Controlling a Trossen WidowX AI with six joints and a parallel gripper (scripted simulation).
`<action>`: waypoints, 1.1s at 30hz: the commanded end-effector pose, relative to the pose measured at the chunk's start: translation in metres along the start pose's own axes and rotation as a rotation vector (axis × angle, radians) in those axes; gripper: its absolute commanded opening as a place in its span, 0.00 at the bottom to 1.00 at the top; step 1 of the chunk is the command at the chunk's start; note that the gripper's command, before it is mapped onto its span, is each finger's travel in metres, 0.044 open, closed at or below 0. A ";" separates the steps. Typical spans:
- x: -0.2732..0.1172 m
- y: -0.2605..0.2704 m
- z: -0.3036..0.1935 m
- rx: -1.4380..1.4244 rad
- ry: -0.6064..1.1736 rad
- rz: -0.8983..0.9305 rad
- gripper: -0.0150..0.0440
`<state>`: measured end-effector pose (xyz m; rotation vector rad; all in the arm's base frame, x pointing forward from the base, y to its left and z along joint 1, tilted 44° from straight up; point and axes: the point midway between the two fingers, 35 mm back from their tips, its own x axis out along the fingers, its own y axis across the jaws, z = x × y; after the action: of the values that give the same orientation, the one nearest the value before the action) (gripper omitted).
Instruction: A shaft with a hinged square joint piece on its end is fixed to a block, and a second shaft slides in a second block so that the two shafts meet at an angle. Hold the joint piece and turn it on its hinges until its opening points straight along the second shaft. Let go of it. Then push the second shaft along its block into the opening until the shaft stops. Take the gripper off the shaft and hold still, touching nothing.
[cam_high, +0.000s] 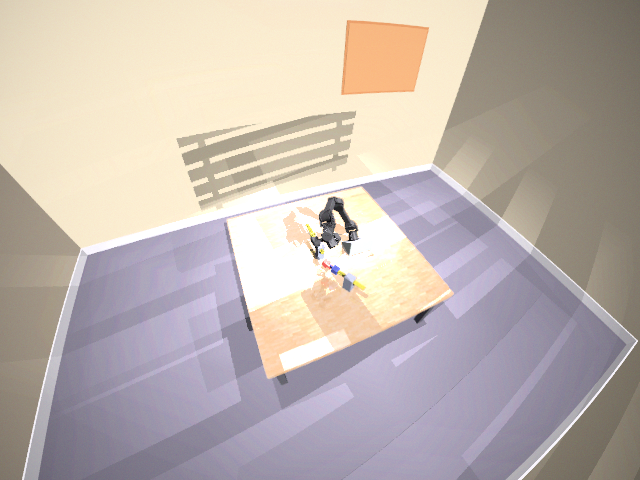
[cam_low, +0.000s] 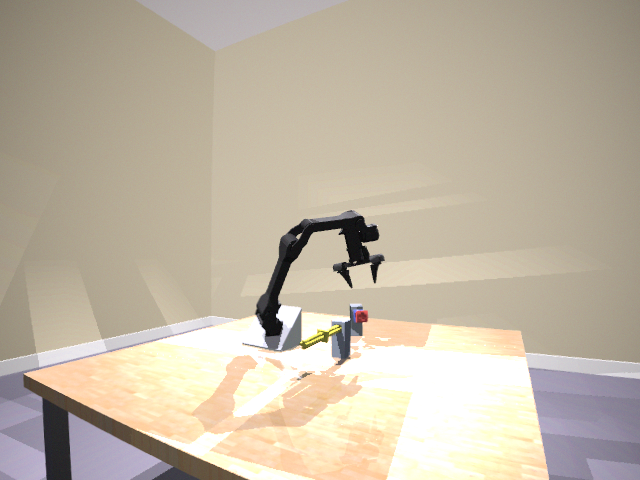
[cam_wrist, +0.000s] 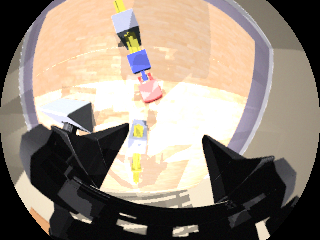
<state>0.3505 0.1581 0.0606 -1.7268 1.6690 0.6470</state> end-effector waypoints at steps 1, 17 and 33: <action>0.026 -0.020 -0.040 0.013 0.038 0.045 1.00; 0.032 -0.020 -0.042 0.202 0.056 0.048 1.00; 0.044 -0.018 -0.041 0.669 0.098 0.037 1.00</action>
<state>0.3686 0.0995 0.0606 -1.2930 1.7310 0.0544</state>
